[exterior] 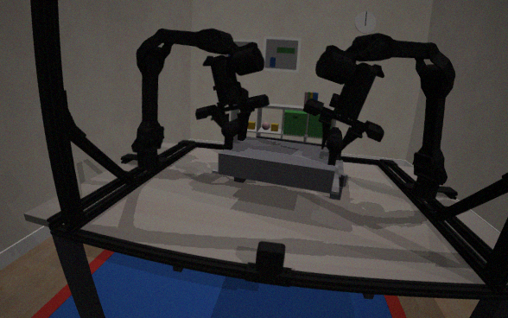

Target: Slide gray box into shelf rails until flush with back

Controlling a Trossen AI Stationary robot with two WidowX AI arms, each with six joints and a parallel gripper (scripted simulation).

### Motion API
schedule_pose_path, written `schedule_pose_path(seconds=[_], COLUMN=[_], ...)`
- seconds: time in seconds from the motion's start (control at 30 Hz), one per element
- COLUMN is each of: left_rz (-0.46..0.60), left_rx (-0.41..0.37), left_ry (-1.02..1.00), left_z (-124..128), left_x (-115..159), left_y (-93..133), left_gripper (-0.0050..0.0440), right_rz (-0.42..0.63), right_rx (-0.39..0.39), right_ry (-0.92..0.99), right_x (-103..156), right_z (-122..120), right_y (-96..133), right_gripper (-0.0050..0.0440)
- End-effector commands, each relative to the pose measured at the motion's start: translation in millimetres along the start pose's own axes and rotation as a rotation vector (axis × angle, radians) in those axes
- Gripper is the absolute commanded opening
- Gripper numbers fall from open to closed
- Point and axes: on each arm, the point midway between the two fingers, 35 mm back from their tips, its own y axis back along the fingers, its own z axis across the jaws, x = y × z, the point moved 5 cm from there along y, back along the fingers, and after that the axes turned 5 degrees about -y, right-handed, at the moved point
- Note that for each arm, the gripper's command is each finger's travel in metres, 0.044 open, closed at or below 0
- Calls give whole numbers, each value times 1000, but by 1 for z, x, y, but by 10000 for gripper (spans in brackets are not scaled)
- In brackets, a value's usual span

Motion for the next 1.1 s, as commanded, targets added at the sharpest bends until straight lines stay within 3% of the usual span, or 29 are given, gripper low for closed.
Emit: schedule_pose_path(seconds=[0.0, 1.07], left_rz=[-3, 3], left_rx=[41, 42], left_ry=[11, -9], left_z=[-3, 3], left_x=[-3, 0], left_y=[7, -24], left_gripper=[0, 0], right_rz=[25, 19], right_rx=[-34, -33], right_ry=[6, -14], right_x=[2, 3], right_z=[-1, -11], right_y=[9, -21], right_gripper=[0, 0])
